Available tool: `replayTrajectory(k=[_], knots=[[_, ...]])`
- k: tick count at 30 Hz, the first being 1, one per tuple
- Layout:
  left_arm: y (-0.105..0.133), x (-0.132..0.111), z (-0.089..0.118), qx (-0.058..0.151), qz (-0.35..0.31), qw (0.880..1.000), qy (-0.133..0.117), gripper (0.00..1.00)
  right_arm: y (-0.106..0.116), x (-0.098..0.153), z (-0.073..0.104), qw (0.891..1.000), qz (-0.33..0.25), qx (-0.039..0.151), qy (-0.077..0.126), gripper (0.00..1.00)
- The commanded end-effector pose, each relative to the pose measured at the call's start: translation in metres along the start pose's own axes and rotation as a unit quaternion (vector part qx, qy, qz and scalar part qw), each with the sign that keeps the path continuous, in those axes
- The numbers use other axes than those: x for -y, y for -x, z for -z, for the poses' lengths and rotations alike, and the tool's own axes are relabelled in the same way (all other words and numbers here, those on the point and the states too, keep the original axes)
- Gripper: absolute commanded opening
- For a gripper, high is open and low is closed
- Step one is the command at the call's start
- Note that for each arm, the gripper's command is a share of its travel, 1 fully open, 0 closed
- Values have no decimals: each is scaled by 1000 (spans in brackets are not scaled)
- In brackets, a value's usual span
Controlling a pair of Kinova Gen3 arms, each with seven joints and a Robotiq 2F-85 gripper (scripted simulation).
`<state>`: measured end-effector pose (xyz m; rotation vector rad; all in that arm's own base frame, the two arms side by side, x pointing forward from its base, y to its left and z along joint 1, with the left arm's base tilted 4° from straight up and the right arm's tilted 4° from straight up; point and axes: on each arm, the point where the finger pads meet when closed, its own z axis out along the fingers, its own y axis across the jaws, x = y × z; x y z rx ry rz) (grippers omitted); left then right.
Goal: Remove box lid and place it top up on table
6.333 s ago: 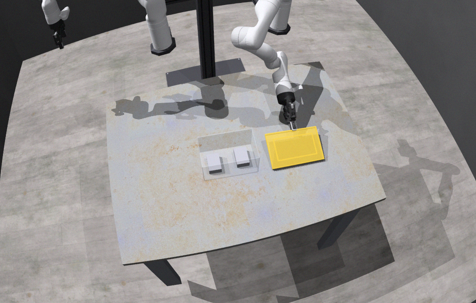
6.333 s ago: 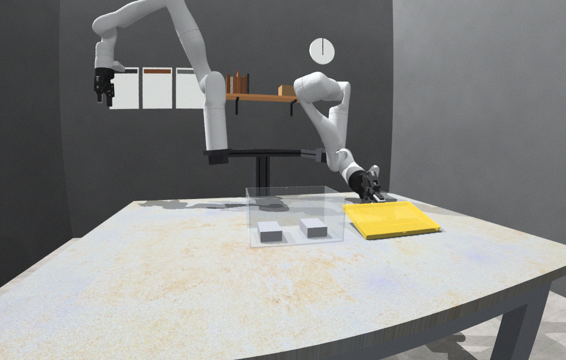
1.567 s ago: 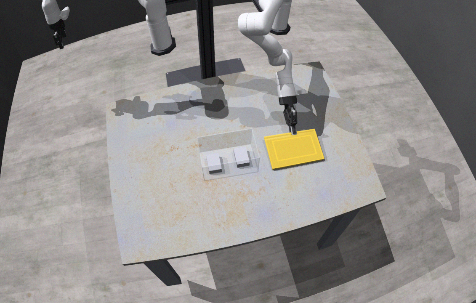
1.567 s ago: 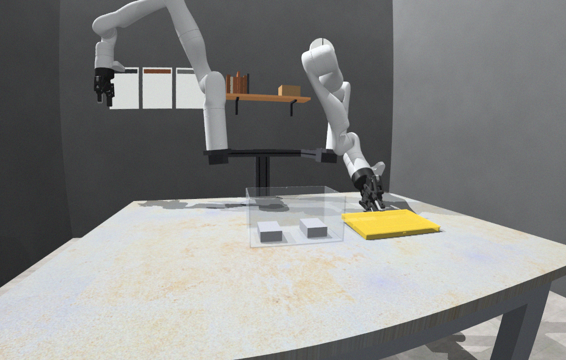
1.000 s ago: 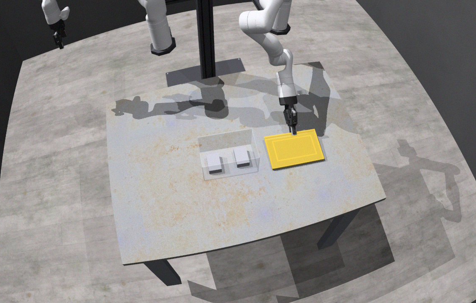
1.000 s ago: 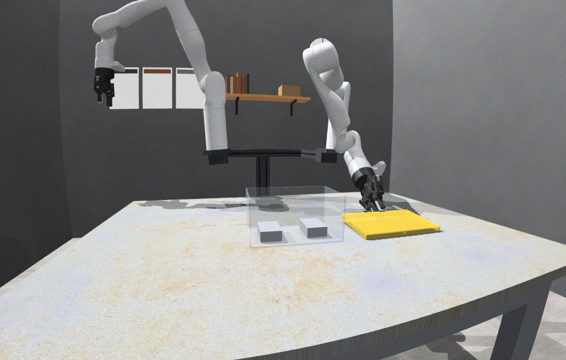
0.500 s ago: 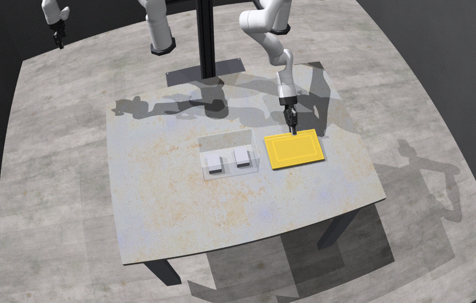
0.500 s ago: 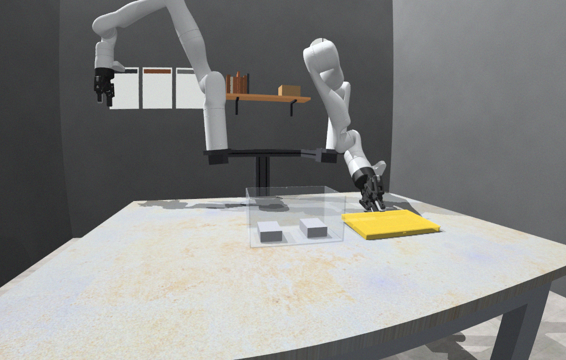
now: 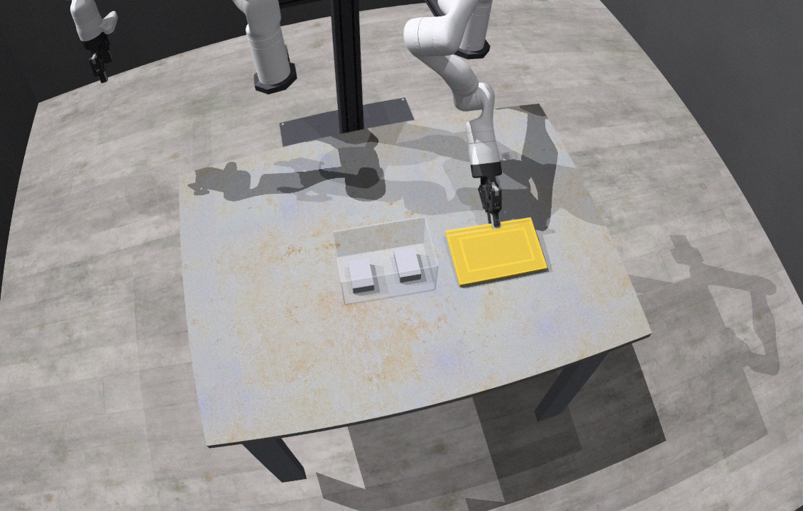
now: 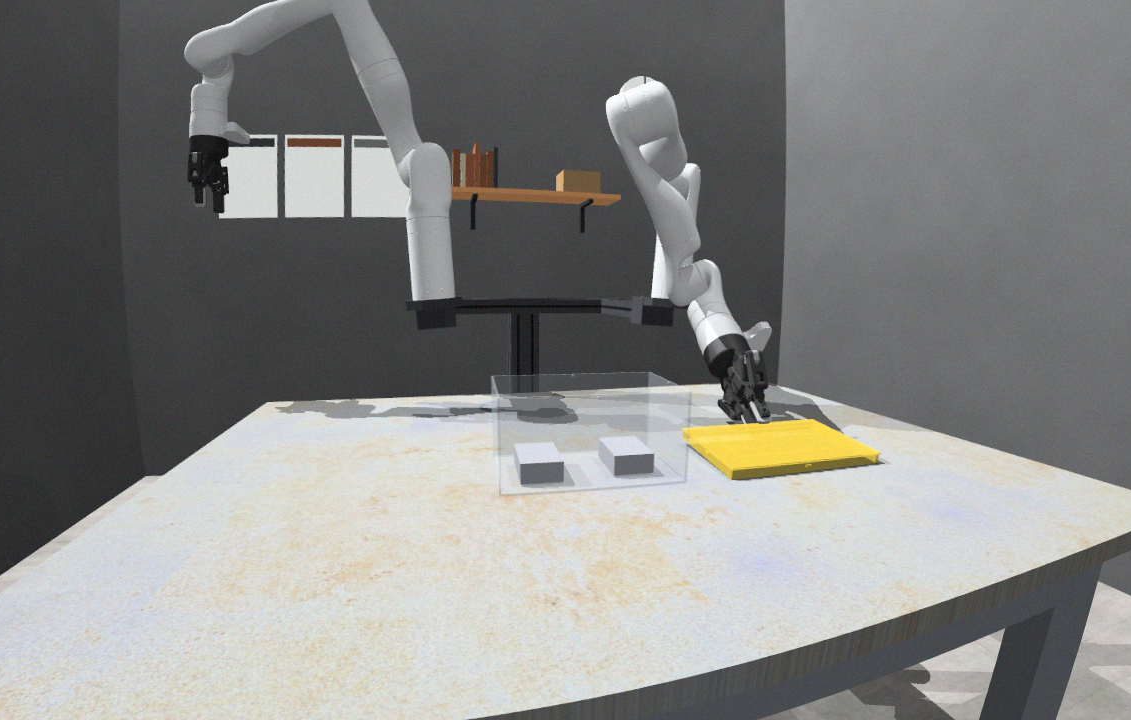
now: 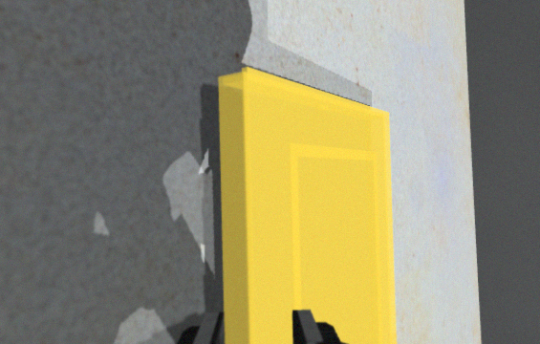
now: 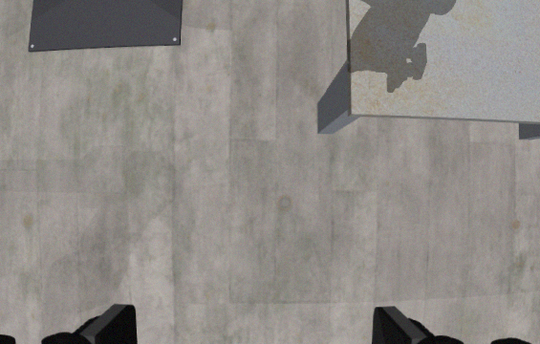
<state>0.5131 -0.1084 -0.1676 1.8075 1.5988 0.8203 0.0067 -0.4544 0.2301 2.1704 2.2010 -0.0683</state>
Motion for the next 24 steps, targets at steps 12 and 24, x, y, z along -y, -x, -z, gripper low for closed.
replayTrajectory(k=[12,24], knots=[[0,-1,0,0,0,1000,1,349,0,0,1,1000,0,1,0,1000],[0,3,5,0,0,1000,1,349,0,0,1,1000,0,1,0,1000]])
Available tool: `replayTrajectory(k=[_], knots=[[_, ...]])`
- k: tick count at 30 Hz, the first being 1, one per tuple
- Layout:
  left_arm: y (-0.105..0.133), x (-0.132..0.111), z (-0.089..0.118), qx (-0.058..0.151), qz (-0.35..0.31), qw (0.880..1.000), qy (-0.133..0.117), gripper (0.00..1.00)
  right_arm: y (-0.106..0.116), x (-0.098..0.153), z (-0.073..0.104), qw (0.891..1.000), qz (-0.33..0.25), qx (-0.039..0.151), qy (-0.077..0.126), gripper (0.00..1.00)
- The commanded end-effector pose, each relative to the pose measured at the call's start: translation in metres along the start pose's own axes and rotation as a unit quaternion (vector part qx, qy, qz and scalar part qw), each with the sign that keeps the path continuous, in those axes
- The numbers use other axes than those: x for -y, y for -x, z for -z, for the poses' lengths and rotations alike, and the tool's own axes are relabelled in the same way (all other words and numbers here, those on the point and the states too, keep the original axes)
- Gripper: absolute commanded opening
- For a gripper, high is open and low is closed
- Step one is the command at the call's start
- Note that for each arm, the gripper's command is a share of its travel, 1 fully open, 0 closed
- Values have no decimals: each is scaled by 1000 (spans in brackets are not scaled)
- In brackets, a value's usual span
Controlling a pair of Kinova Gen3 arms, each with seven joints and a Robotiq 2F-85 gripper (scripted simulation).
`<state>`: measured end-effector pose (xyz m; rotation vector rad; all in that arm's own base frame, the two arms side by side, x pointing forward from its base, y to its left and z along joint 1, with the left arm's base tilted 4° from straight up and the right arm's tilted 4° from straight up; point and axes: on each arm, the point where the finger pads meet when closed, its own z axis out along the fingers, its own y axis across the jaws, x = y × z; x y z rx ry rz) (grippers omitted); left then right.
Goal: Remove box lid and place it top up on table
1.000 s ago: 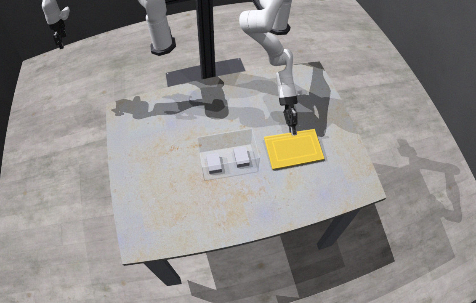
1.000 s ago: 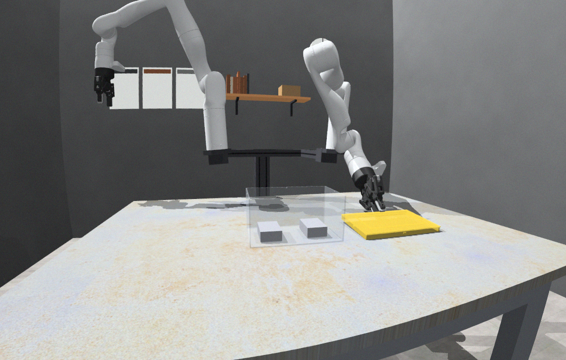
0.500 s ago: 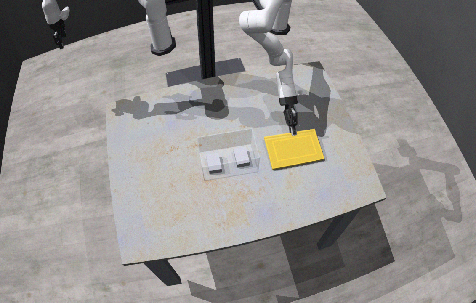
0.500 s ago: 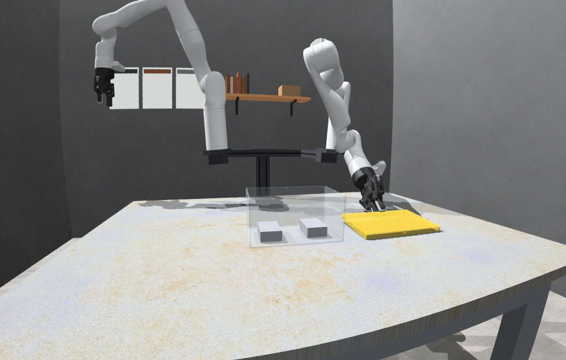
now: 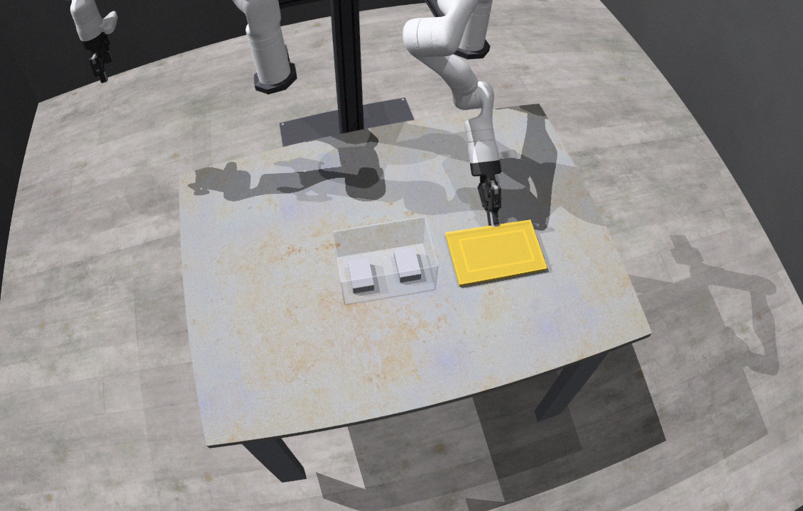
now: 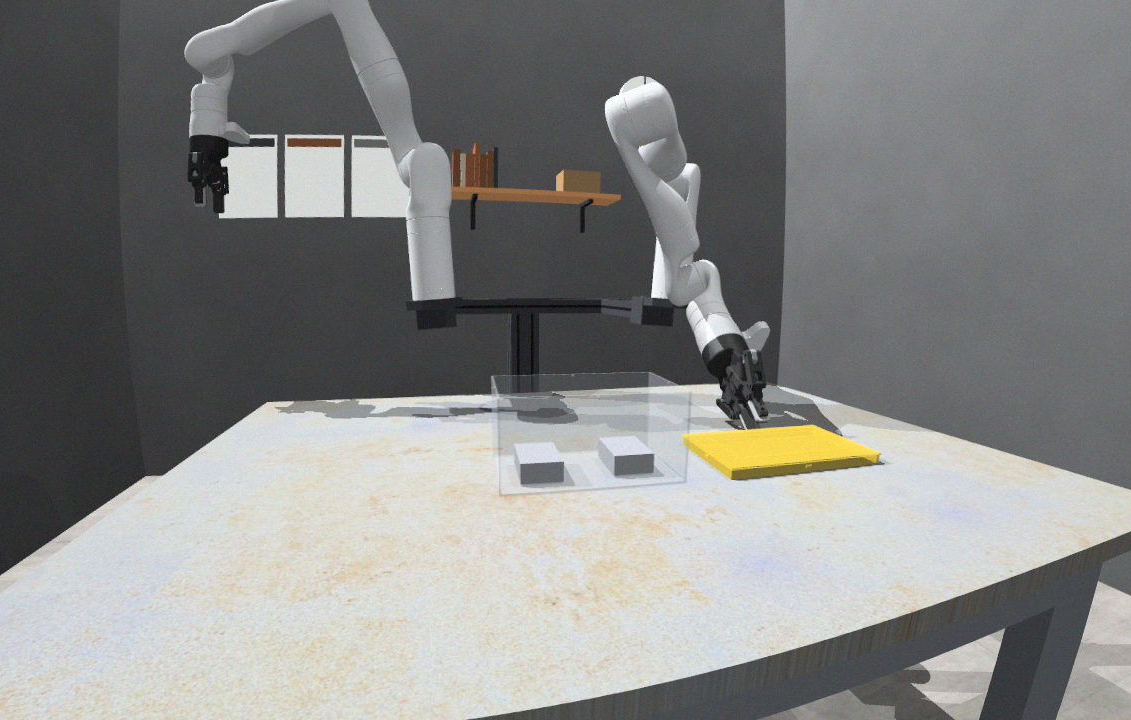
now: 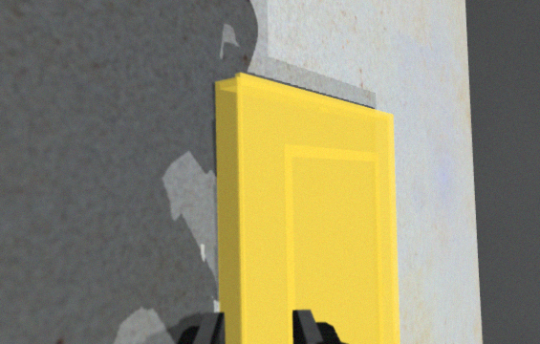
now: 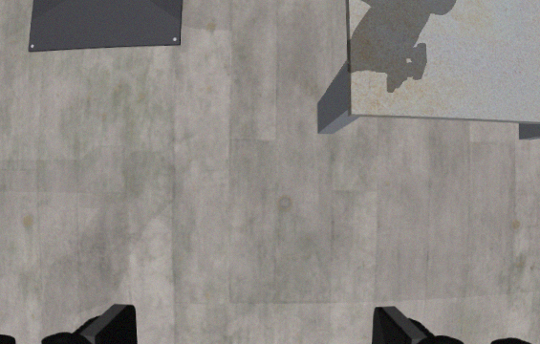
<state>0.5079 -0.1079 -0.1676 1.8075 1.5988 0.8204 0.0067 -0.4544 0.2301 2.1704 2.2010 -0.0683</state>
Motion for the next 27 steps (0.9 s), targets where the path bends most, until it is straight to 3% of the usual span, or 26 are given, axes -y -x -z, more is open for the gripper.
replayTrajectory(k=[1,27], knots=[[0,1,2,0,0,1000,1,349,0,0,1,1000,0,1,0,1000],[0,6,12,0,0,1000,1,349,0,0,1,1000,0,1,0,1000]])
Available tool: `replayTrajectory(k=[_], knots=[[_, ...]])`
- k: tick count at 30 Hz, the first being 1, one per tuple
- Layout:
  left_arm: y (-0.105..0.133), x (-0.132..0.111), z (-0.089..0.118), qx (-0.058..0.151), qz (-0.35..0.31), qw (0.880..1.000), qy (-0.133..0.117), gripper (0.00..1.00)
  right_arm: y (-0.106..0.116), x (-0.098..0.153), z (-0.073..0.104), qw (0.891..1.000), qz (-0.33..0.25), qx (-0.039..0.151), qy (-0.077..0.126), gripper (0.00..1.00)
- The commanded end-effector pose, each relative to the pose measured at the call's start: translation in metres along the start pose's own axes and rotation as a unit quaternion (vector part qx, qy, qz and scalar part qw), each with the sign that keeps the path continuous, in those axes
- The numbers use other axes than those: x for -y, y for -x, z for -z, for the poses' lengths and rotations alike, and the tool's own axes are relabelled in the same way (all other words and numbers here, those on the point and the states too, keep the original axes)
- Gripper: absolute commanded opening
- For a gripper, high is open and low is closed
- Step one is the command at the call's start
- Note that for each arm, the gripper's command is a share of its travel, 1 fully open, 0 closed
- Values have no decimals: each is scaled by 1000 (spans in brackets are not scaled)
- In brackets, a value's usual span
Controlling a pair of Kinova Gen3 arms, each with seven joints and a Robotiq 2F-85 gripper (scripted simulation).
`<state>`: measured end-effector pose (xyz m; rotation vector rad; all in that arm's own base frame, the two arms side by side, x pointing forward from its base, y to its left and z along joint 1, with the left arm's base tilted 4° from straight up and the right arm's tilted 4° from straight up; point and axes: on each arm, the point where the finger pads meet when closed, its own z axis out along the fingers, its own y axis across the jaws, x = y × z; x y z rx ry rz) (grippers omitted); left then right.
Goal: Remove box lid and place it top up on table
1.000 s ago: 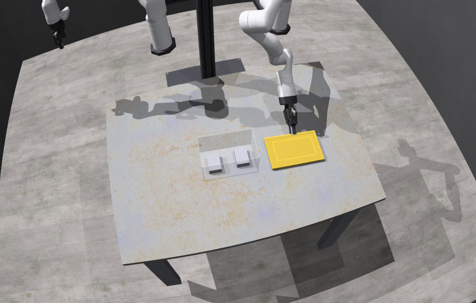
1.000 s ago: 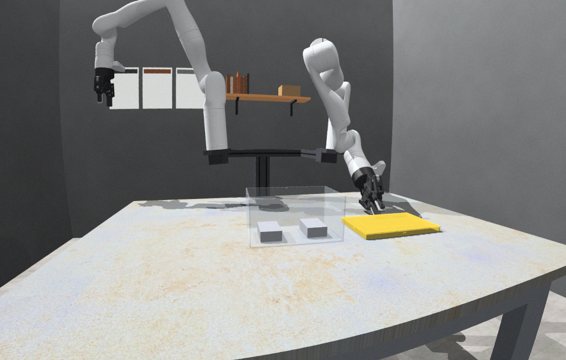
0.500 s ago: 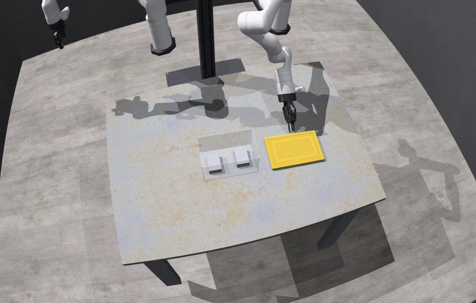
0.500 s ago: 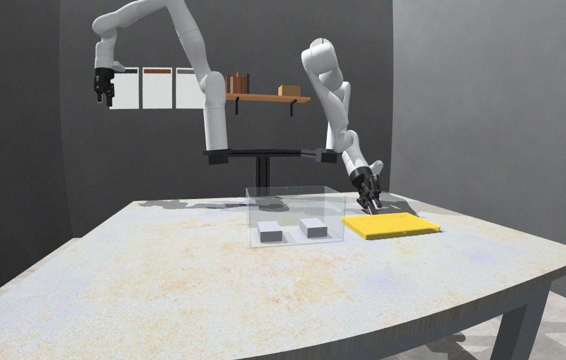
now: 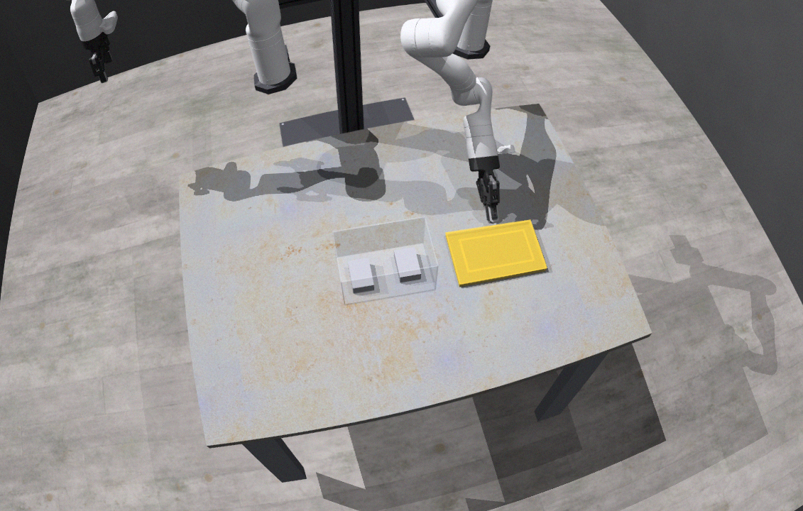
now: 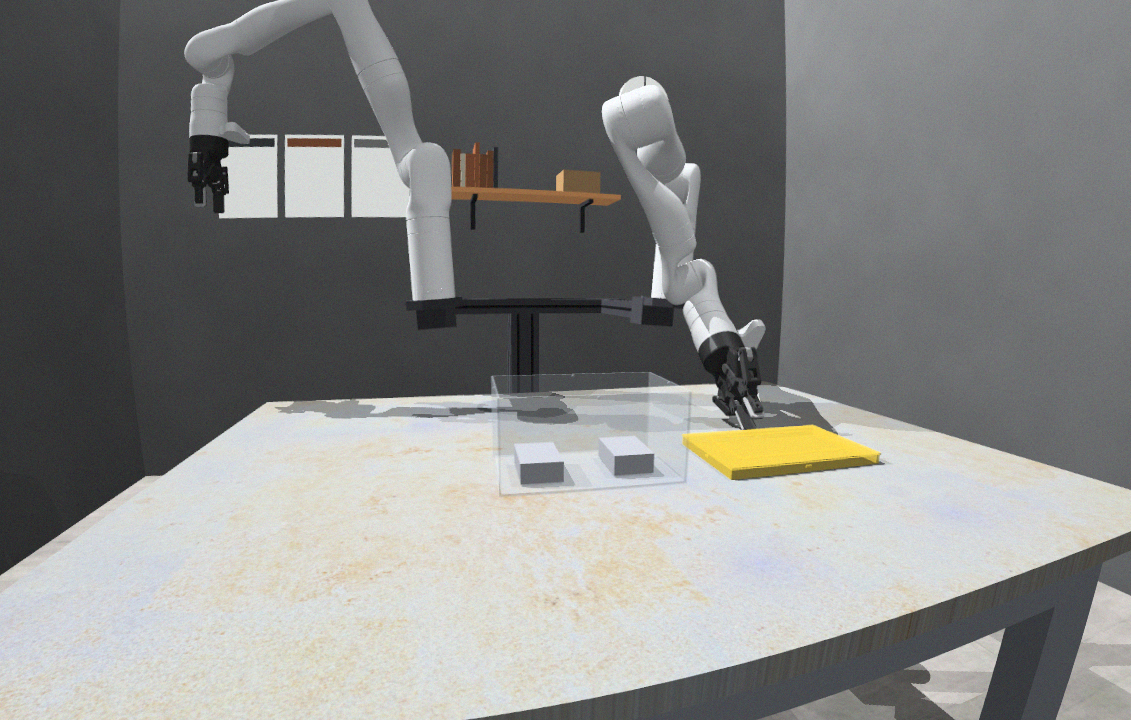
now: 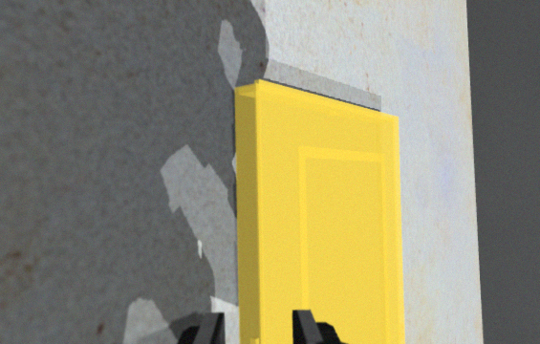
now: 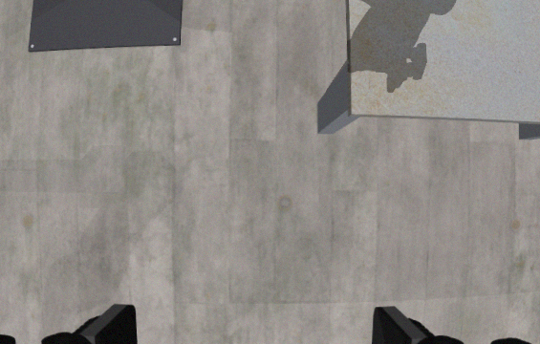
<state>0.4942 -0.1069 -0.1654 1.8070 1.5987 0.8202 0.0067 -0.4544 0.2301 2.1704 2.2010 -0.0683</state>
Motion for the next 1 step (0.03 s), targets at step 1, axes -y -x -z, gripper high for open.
replayTrajectory(k=[1], knots=[[0,-1,0,0,0,1000,1,349,0,0,1,1000,0,1,0,1000]])
